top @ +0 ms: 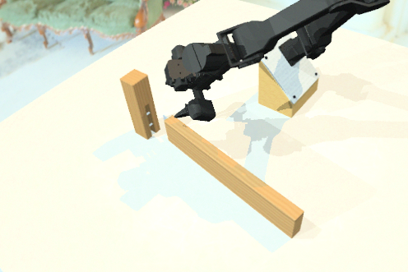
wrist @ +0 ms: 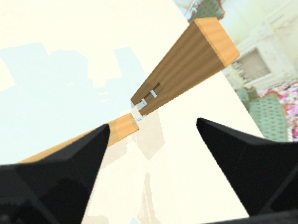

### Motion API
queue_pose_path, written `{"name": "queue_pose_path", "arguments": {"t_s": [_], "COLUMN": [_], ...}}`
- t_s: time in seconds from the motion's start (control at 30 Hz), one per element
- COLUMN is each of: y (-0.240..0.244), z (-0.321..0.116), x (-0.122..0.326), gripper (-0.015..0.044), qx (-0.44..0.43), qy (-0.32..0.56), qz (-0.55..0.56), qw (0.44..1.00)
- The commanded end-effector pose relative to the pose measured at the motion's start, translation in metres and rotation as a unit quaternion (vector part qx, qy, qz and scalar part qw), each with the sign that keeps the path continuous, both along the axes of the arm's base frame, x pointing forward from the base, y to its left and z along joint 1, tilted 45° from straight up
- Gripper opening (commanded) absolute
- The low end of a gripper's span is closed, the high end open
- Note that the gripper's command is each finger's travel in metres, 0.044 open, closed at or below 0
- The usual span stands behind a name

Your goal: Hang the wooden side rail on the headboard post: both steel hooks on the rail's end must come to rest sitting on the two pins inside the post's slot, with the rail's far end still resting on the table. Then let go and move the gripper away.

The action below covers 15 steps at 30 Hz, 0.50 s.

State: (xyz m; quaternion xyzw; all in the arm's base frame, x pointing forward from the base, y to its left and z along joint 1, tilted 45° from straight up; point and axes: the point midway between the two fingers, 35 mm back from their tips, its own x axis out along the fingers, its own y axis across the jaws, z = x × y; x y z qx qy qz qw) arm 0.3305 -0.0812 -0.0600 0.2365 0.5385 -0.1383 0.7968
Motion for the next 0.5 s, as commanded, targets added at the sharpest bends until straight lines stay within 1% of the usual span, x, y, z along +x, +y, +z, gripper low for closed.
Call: {"name": "queue_pose_path", "arguments": {"t_s": [0.0,0.1,0.23,0.47], "y": [0.002,0.005,0.009,0.016], "z": [0.001,0.002,0.005,0.018], "x": [0.007,0.011,0.016,0.022], "gripper": [0.044,0.044,0.044,0.044], "qx": [-0.006,-0.006,0.001,0.022], "qy": [0.018,0.027,0.025,-0.021], "qz": [0.121,0.226,0.359,0.564], "qw": [0.992,0.974,0.933,0.825]}}
